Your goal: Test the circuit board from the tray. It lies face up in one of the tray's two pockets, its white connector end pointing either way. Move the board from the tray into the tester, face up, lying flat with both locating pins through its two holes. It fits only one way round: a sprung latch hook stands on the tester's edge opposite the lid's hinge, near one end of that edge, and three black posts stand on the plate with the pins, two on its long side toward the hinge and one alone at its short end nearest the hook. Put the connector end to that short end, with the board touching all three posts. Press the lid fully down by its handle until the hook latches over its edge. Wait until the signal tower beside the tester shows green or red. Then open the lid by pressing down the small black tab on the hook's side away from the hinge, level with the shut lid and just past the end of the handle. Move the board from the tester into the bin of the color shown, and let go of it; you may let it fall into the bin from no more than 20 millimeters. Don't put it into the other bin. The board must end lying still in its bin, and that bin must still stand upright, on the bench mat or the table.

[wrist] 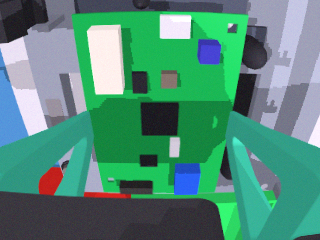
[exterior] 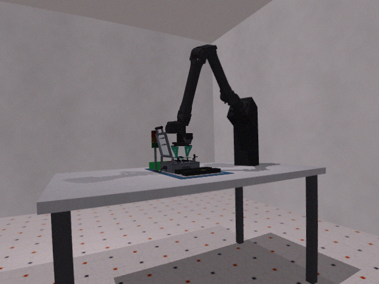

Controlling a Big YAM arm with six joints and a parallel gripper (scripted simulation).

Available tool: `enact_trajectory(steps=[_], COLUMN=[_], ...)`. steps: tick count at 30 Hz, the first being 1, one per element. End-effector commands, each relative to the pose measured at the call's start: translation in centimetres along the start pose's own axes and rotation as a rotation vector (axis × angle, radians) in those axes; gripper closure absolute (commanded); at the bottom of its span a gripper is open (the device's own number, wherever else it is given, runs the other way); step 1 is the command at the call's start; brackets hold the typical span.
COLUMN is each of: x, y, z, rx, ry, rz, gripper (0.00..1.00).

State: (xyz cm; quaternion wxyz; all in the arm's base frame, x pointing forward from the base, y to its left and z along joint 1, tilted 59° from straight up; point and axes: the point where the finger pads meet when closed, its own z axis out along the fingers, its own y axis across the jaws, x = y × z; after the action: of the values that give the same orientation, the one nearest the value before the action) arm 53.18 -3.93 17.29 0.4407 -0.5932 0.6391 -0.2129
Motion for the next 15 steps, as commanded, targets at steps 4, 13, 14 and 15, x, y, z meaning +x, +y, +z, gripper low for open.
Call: enact_trajectory(steps=[4,13,14,15], x=[-0.94,-0.81,-0.81,-0.79], y=[0.02,0.35,0.35,0.49], z=[-0.07,0.19,0.19,0.22], rx=[0.009,0.003,0.003,-0.002], ry=[-0.014,-0.013,-0.013,-0.012], rz=[-0.004,-0.001,-0.001,0.001], gripper=[0.28,0.28,0.28,0.28])
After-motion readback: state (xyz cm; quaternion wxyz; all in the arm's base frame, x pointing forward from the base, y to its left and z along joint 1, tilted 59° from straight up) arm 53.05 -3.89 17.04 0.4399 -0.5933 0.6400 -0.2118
